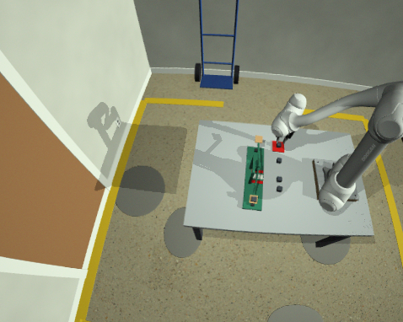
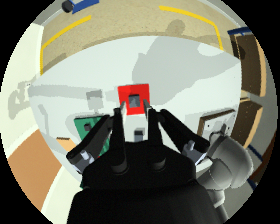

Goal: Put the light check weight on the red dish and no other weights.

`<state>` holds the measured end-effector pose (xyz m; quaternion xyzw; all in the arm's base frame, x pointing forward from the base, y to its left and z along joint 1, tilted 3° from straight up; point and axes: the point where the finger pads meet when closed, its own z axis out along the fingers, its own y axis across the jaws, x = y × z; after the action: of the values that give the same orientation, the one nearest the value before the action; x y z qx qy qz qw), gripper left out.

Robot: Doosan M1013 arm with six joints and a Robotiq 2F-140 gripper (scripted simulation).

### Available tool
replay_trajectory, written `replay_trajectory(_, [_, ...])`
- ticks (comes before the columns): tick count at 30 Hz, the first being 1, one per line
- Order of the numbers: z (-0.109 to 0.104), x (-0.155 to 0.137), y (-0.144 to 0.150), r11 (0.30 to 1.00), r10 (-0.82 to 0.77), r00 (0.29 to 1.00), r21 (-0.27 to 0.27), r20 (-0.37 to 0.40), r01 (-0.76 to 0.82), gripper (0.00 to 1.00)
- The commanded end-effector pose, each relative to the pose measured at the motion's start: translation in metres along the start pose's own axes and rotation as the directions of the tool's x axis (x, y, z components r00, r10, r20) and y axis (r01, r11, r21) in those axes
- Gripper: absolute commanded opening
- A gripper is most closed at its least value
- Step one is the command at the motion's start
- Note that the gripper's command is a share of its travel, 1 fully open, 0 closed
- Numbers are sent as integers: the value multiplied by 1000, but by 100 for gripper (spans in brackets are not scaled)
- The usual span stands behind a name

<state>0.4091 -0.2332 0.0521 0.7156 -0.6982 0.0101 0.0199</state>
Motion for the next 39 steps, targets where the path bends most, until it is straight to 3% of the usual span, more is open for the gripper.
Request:
replay_trajectory(1, [-15, 0, 0, 1000, 0, 1000, 0, 0, 0, 35])
replay_trajectory(8, [-42, 0, 0, 1000, 0, 1000, 0, 0, 0, 35])
replay_trajectory(15, [-46, 0, 0, 1000, 0, 1000, 0, 0, 0, 35])
replay_trajectory(16, [-46, 0, 0, 1000, 0, 1000, 0, 0, 0, 100])
replay_trajectory(39, [-47, 0, 0, 1000, 0, 1000, 0, 0, 0, 100])
